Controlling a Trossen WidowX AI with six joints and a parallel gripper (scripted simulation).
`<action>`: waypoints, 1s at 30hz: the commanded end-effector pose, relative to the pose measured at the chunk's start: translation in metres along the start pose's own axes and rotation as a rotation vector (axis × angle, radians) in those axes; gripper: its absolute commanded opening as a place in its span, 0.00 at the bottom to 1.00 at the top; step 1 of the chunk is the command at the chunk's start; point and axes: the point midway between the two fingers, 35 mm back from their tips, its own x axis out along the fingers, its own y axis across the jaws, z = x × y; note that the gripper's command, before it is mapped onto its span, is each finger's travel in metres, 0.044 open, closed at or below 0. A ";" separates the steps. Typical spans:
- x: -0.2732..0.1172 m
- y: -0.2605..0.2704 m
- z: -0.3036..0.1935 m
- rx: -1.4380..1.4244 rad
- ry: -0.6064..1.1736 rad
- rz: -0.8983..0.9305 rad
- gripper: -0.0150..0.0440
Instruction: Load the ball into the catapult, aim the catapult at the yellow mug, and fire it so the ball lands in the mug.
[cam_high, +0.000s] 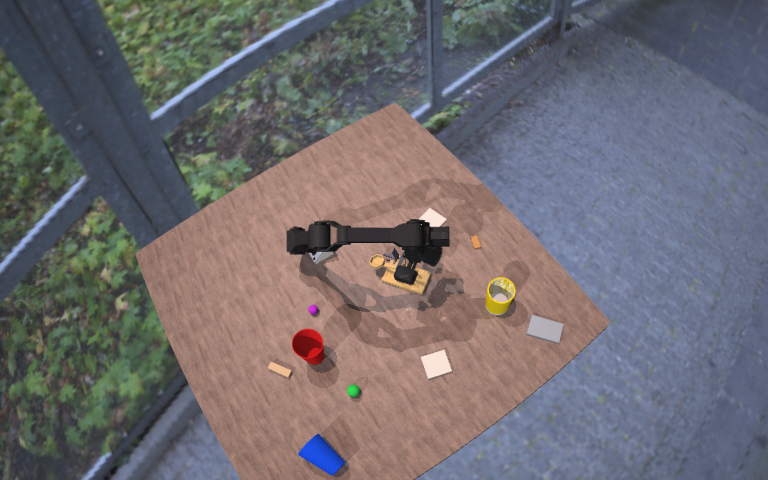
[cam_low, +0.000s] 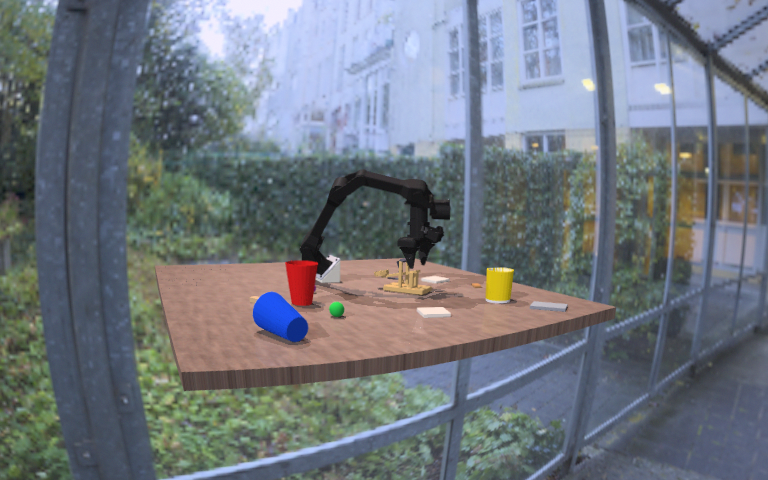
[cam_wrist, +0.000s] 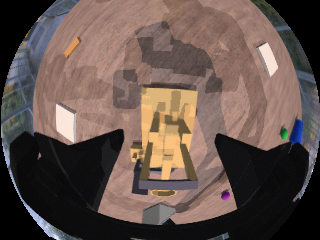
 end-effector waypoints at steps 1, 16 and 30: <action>0.010 -0.001 -0.002 -0.007 0.009 -0.005 1.00; 0.035 -0.001 -0.002 -0.007 0.009 -0.006 1.00; 0.055 -0.001 -0.003 -0.007 0.009 -0.007 1.00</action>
